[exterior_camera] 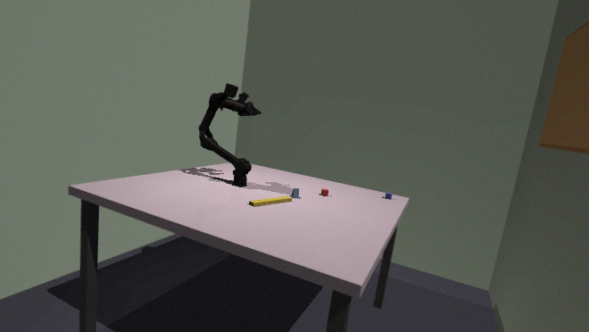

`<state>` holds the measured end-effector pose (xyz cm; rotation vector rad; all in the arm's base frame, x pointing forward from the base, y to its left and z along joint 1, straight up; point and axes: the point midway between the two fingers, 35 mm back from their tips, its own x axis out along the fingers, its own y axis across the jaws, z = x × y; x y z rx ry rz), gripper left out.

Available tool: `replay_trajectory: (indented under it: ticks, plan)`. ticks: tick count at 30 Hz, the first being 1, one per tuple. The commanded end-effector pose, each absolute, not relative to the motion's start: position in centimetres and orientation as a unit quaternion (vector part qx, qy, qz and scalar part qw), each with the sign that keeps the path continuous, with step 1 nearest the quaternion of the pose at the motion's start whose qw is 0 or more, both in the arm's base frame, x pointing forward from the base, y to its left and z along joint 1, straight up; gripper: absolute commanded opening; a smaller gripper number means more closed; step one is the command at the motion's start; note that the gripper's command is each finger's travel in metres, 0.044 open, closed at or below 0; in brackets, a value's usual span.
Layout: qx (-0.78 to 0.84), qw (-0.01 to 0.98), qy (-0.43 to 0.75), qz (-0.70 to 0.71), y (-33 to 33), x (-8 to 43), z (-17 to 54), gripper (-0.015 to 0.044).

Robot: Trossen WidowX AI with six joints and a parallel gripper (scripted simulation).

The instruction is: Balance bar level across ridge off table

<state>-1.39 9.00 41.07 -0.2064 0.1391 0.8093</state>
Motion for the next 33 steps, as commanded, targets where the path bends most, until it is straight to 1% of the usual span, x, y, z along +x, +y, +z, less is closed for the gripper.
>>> replay_trajectory:
  ticks: [1,3,4,10,16,33]
  plan:
    - [-0.101,0.912,0.068,0.392,9.0,-1.3,41.1,0.0374]
    - [-0.108,0.914,0.074,0.385,9.0,-0.5,41.1,0.0321]
    - [-0.114,0.915,0.079,0.379,9.0,0.1,41.1,0.0315]
    - [-0.148,0.919,0.107,0.349,8.7,3.8,41.0,0.0315]
    - [-0.126,0.922,0.171,0.322,8.2,7.5,39.6,0.0315]
    - [-0.219,0.906,0.253,0.259,4.9,16.2,37.0,0.0315]
